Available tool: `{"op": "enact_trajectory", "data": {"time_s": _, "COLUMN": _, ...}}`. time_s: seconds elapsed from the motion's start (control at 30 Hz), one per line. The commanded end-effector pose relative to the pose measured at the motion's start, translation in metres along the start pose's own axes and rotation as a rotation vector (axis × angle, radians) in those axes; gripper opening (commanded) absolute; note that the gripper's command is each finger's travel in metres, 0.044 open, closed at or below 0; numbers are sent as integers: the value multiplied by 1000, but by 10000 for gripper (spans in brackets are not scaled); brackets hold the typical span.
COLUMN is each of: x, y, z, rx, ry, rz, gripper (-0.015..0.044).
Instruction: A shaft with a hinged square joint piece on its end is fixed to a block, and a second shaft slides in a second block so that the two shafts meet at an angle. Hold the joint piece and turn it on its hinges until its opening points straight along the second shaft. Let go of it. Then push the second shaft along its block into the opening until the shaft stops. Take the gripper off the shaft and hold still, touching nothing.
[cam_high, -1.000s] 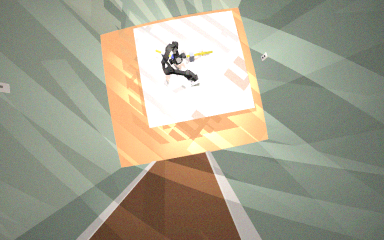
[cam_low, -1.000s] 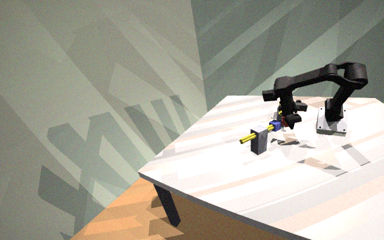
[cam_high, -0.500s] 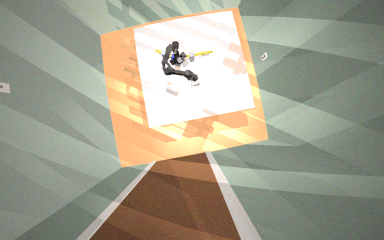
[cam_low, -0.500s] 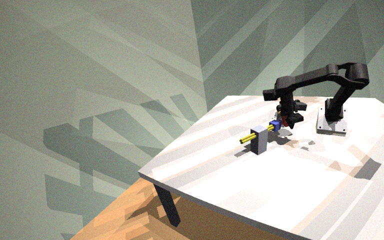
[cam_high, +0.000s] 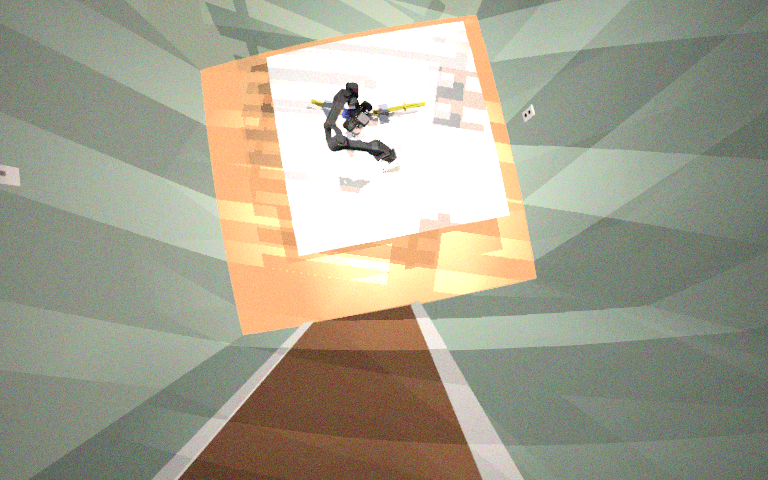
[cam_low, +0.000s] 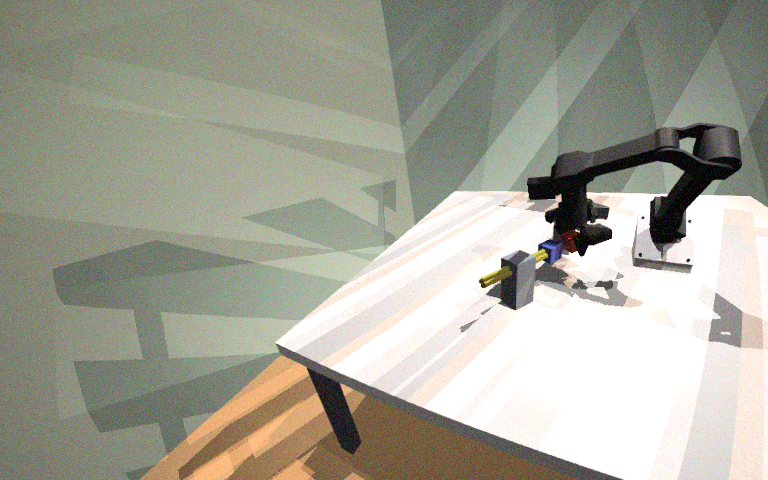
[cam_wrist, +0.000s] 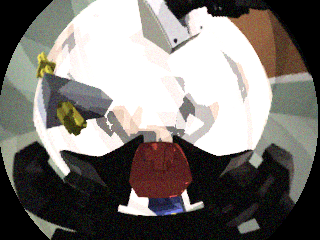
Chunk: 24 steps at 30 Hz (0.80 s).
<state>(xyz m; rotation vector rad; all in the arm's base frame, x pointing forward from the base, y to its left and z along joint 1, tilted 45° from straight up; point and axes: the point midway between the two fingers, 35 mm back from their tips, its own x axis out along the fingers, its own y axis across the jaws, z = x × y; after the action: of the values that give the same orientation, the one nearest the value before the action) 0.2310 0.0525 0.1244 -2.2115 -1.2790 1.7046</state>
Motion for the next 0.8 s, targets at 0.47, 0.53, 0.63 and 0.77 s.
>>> {"op": "enact_trajectory", "data": {"time_s": 0.47, "x": 2, "y": 15, "z": -3, "rx": -318, "ry": 56, "rz": 39, "gripper": 0}}
{"op": "enact_trajectory", "data": {"time_s": 0.53, "x": 2, "y": 17, "z": -3, "rx": -353, "ry": 62, "rz": 43, "gripper": 0}}
{"op": "enact_trajectory", "data": {"time_s": 0.63, "x": 3, "y": 19, "z": -4, "rx": -405, "ry": 71, "rz": 47, "gripper": 0}}
{"op": "enact_trajectory", "data": {"time_s": 0.77, "x": 3, "y": 22, "z": -6, "rx": -475, "ry": 83, "rz": 52, "gripper": 0}}
